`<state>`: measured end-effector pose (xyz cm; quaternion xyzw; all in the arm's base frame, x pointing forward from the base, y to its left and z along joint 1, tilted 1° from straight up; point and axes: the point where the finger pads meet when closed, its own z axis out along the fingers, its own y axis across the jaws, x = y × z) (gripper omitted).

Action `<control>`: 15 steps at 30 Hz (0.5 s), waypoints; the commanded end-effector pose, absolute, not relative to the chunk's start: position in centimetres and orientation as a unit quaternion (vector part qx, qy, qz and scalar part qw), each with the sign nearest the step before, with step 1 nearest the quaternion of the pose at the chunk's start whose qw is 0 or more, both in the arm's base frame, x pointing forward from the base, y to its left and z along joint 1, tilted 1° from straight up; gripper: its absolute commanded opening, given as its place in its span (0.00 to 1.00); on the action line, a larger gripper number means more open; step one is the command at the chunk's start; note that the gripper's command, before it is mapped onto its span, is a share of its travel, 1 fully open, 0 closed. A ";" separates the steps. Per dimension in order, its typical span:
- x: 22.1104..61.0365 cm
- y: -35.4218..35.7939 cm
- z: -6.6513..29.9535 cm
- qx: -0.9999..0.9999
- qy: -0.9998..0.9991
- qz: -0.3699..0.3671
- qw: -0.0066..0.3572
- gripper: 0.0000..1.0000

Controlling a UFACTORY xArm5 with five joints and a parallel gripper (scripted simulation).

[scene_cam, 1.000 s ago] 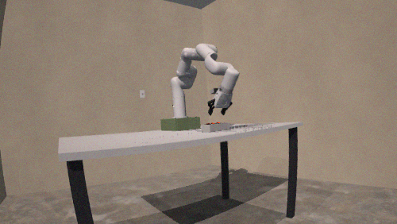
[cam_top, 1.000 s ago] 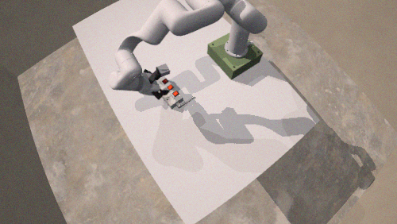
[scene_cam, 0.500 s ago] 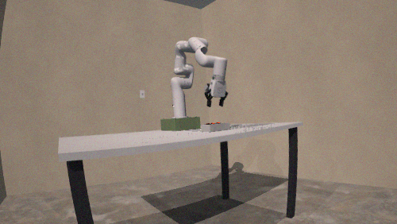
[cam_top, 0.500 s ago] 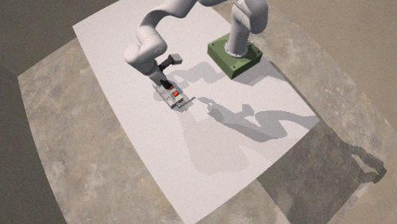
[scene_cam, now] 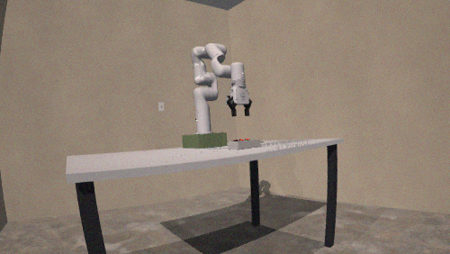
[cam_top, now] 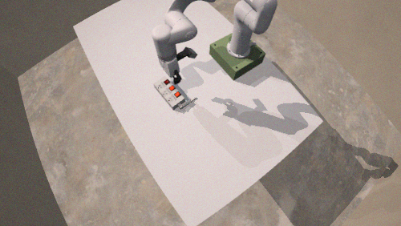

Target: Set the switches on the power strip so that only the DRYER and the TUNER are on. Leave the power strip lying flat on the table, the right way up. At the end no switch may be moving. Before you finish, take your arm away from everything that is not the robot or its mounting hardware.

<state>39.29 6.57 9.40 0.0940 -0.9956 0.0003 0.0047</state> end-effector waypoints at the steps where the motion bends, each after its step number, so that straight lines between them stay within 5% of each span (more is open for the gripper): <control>1: 39.4 6.6 9.6 0.094 -0.996 0.000 -0.001 1.00; 15: 39.4 6.6 9.5 0.085 -0.996 0.000 -0.001 1.00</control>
